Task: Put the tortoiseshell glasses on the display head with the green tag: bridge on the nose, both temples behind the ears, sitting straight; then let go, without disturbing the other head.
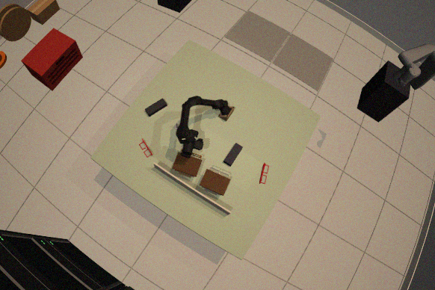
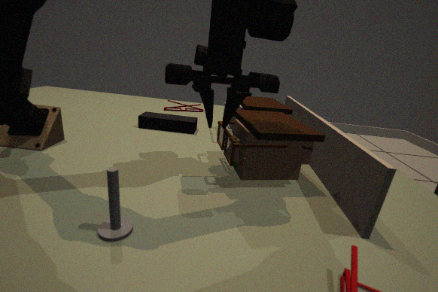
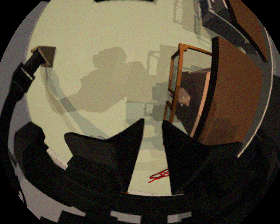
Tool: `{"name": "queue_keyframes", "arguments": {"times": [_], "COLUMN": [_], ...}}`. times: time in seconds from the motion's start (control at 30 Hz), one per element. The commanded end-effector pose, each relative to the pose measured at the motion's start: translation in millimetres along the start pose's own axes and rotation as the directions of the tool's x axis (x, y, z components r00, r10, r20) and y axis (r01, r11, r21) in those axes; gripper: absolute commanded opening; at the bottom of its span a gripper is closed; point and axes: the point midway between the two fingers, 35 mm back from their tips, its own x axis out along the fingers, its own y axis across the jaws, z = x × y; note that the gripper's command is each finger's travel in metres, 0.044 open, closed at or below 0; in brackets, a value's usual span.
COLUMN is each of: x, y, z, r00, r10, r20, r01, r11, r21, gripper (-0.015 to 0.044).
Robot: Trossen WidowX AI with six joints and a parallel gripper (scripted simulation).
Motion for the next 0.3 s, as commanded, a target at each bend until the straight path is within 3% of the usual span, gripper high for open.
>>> {"name": "queue_keyframes", "arguments": {"times": [0.0, 0.27], "x": [-5, -15], "y": [14, 34], "z": [-1, -1], "r00": [1.0, 1.0], "r10": [-0.008, -0.007], "r20": [0.006, 0.006], "r01": [0.008, 0.006], "r11": [1.0, 1.0], "r21": [0.01, 0.008], "gripper": [0.0108, 0.0108]}}
